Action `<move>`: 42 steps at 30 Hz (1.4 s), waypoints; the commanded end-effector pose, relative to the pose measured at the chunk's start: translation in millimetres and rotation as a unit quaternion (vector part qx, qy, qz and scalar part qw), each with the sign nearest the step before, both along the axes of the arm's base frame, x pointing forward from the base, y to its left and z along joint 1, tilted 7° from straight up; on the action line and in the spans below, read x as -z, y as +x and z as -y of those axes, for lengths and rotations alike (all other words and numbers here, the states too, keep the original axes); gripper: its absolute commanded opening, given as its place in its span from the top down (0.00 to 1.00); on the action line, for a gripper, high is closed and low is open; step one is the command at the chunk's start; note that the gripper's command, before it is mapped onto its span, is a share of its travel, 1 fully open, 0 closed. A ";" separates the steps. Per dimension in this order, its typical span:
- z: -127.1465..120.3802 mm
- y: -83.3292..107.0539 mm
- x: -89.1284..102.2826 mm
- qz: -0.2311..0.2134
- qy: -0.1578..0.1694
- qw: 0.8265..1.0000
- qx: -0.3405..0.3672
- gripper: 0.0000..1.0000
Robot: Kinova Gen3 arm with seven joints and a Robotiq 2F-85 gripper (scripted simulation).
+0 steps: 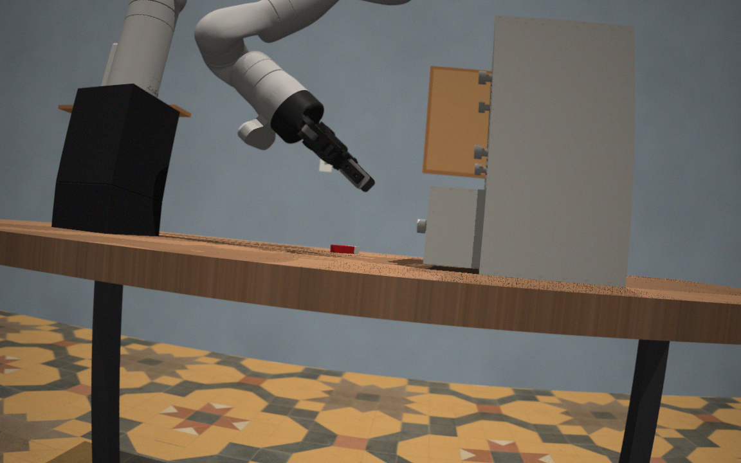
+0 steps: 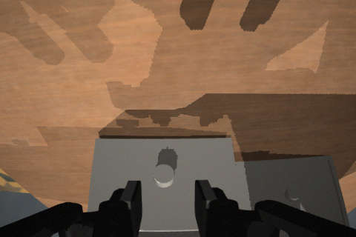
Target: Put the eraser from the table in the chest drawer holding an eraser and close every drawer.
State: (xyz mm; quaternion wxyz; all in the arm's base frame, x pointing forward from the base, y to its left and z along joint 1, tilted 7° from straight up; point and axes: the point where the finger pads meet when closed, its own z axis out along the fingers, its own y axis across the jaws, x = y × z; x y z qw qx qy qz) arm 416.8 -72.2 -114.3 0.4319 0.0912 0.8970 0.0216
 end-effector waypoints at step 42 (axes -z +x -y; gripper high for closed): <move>2.6 -22.4 -29.8 -0.003 -0.015 1.000 -0.025 0.67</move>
